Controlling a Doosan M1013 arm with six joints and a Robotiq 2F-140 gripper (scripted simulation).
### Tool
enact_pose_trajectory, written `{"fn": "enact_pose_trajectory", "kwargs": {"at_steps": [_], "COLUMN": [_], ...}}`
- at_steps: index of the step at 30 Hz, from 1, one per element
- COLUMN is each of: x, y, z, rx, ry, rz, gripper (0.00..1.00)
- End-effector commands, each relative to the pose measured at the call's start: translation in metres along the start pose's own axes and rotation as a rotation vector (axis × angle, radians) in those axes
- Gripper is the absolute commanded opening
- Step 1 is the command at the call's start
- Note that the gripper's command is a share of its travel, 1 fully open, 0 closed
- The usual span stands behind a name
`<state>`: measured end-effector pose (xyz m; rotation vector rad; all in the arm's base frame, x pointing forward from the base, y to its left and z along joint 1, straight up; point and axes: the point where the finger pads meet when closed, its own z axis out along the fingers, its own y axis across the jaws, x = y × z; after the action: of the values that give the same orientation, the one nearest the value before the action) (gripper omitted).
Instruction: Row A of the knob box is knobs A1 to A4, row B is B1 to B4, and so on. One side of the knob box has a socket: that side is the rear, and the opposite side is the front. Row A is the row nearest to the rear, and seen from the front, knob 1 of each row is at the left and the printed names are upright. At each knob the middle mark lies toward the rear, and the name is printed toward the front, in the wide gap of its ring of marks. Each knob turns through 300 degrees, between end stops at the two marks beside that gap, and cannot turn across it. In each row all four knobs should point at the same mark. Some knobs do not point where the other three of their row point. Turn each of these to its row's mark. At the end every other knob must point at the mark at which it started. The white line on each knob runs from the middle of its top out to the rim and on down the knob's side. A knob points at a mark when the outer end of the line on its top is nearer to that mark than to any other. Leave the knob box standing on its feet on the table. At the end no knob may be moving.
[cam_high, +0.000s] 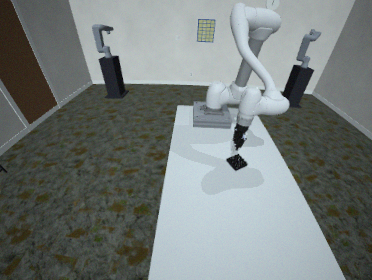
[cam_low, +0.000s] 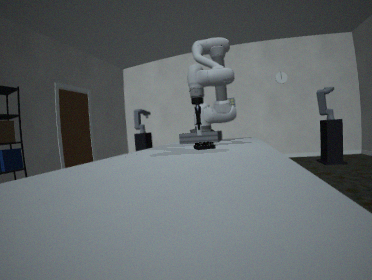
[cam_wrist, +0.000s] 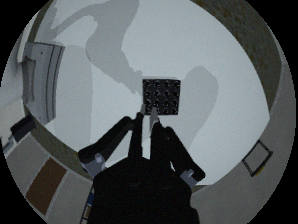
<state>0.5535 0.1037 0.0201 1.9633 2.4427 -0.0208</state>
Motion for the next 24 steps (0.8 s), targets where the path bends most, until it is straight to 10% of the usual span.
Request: {"fn": "enact_pose_trajectory", "kwargs": {"at_steps": [1, 24], "x": [0.0002, 0.0003], "y": [0.0, 0.0], "z": [-0.0017, -0.0053], "rx": [-0.001, -0.003], "ry": [0.013, 0.013], "rz": [-0.156, -0.481], "gripper": [0.12, 0.12]}}
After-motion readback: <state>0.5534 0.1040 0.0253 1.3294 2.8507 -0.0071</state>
